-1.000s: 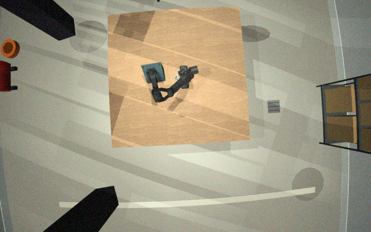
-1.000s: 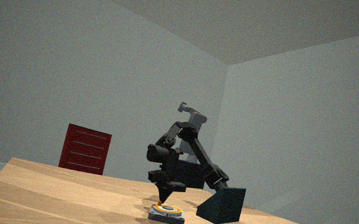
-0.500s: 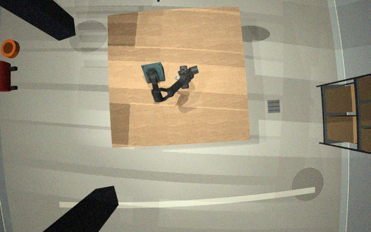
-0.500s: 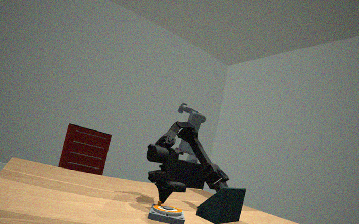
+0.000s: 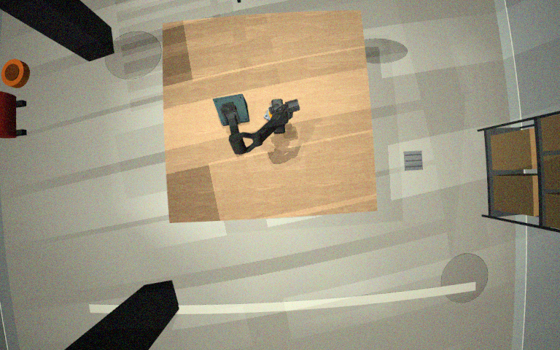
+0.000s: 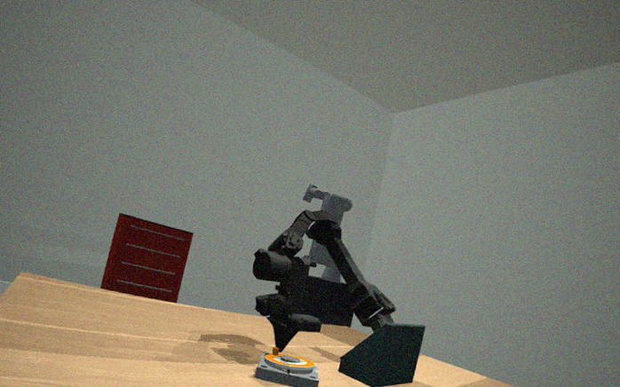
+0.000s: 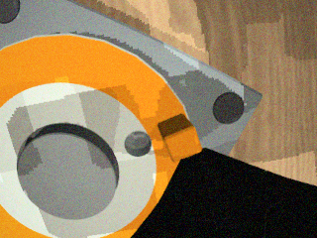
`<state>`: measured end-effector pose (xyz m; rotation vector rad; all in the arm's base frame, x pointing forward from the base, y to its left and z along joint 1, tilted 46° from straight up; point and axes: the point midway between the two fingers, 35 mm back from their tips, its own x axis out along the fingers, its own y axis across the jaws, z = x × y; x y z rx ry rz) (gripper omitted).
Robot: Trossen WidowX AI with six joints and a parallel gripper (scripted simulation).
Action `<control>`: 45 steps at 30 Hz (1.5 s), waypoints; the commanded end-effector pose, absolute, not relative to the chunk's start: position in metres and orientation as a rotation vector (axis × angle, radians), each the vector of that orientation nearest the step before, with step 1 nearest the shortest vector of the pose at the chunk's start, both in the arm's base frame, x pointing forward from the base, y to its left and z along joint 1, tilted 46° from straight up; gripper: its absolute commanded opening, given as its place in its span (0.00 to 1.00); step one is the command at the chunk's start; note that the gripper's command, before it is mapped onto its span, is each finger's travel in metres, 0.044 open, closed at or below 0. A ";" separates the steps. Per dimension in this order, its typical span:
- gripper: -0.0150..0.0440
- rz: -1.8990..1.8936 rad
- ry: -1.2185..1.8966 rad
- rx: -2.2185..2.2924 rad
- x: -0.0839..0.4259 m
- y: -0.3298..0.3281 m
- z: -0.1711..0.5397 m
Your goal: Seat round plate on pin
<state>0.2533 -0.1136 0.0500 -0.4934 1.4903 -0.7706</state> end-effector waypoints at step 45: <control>0.25 -0.775 1.459 -0.485 0.276 -0.113 0.051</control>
